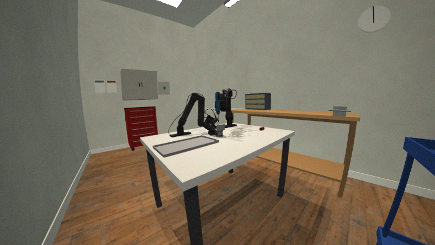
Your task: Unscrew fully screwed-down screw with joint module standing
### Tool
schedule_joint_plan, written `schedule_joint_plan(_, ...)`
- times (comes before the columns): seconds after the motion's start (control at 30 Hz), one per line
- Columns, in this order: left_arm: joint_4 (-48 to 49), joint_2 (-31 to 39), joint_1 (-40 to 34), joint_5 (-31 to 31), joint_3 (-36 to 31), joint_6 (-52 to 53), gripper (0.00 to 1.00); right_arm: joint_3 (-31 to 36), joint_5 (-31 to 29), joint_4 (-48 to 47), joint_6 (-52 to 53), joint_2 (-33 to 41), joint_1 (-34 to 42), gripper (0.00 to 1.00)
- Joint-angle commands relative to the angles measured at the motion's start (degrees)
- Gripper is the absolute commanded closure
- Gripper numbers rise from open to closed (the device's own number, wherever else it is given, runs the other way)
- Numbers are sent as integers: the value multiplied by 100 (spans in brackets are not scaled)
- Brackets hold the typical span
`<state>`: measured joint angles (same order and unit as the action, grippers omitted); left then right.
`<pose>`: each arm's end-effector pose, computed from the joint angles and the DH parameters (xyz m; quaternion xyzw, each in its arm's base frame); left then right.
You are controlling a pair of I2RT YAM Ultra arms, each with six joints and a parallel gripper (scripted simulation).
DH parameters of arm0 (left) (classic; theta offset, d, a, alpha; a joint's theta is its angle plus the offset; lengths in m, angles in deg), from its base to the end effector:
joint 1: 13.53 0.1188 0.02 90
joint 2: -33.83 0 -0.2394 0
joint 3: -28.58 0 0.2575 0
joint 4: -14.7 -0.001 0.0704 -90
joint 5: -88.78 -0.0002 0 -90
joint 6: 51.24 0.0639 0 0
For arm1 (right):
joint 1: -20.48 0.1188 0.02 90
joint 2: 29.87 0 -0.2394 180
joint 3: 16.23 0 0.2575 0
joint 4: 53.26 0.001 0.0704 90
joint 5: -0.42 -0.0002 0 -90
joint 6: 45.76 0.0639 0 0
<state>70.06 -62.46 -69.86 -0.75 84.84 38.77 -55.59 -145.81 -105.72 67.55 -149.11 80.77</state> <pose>0.2080 -0.3096 0.2265 0.2834 0.5362 -0.3730 0.7022 0.1821 0.2140 0.0252 -0.0069 0.7924 0.0051 0.6099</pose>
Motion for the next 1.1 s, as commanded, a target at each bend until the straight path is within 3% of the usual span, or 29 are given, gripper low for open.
schedule_joint_plan(0.0, 528, 372, -20, 16, 6, 23, 58, -21, -10, -76, -1, 35, -6, 41)
schedule_joint_plan(1.07, 538, 957, -45, 36, -609, 27, 58, -21, -10, -76, -1, 35, -6, 41)
